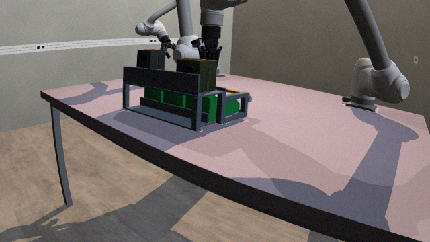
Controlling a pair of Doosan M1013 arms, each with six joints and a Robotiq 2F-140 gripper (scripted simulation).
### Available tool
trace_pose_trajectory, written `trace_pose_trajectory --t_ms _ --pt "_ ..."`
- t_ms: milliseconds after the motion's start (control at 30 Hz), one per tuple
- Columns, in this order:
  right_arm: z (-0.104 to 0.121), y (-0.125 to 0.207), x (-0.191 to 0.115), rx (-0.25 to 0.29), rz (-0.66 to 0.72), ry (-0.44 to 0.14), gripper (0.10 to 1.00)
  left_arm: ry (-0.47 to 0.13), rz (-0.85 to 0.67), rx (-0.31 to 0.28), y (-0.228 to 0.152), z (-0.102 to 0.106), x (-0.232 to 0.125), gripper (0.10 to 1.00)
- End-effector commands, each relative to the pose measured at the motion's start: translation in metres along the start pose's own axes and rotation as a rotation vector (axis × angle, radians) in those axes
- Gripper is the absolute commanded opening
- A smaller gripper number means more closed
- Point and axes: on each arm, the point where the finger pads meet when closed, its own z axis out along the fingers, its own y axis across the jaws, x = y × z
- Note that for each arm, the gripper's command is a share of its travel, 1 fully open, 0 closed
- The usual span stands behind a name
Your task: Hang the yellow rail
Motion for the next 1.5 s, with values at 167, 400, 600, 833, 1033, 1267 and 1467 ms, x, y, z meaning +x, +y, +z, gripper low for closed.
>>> trace_pose_trajectory --t_ms 167,400,600,833,1033,1267,1467 --pt "-0.0004 -0.0001 0.0 0.0 0.0 0.001 1.0 0.001 0.0 0.002 -0.0005 -0.0017 0.0002 0.099" --pt "-0.0004 -0.0001 0.0 0.0 0.0 0.001 1.0 0.001 0.0 0.002 -0.0005 -0.0015 0.0002 0.099" --pt "-0.0004 -0.0001 0.0 0.0 0.0 0.001 1.0 0.001 0.0 0.002 -0.0005 -0.001 0.0002 0.099" --pt "-0.0004 -0.0001 0.0 0.0 0.0 0.001 1.0 0.001 0.0 0.002 -0.0005 -0.0001 0.0002 0.099" --pt "-0.0004 -0.0001 0.0 0.0 0.0 0.001 1.0 0.001 0.0 0.002 -0.0005 0.0005 0.0002 0.099" --pt "-0.0004 -0.0001 0.0 0.0 0.0 0.001 1.0 0.001 0.0 0.002 -0.0005 0.0016 0.0002 0.099" --pt "-0.0004 -0.0001 0.0 0.0 0.0 0.001 1.0 0.001 0.0 0.002 -0.0005 0.0024 0.0002 0.099"
